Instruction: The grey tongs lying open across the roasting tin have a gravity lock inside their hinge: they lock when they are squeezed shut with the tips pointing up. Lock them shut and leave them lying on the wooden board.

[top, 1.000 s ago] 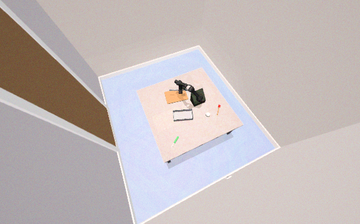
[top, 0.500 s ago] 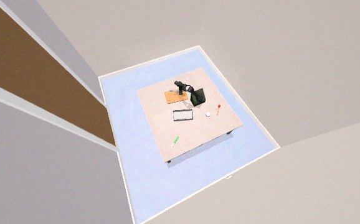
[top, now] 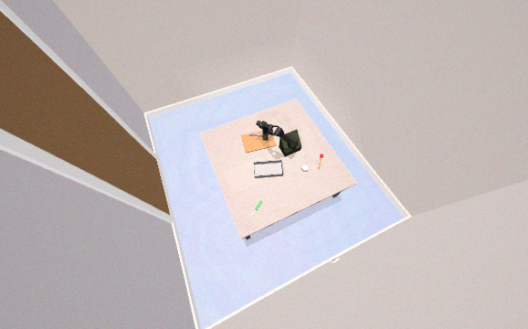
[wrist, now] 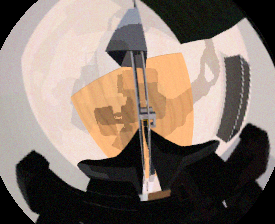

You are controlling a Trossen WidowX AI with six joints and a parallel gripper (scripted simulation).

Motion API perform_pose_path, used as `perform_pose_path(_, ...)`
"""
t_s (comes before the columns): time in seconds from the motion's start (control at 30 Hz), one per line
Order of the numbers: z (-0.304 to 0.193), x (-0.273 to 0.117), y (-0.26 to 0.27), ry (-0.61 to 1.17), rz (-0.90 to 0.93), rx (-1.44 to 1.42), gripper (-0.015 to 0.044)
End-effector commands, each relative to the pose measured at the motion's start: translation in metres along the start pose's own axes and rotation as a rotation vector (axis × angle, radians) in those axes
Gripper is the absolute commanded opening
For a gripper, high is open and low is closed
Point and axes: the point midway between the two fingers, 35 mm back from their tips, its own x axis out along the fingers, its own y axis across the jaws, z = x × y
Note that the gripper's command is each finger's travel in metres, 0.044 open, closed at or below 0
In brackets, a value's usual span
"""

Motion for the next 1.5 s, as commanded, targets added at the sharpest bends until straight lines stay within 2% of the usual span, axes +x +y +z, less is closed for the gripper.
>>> perform_pose_path(0.0,0.0,0.002,0.0,0.007,-0.002,0.005,-0.015)
perform_pose_path(0.03,0.0,0.002,0.0,0.007,-0.002,0.005,-0.015)
perform_pose_path(0.77,0.0,0.001,0.0,0.0,0.0,0.001,0.0427)
perform_pose_path(0.93,0.002,-0.001,0.001,0.001,0.001,0.001,0.044)
perform_pose_path(1.07,0.02,-0.024,0.012,0.013,0.008,-0.015,0.044)
perform_pose_path(1.33,0.118,-0.098,0.037,0.006,0.014,0.01,0.044)
perform_pose_path(1.47,0.148,-0.112,0.038,0.0,0.004,0.014,0.044)
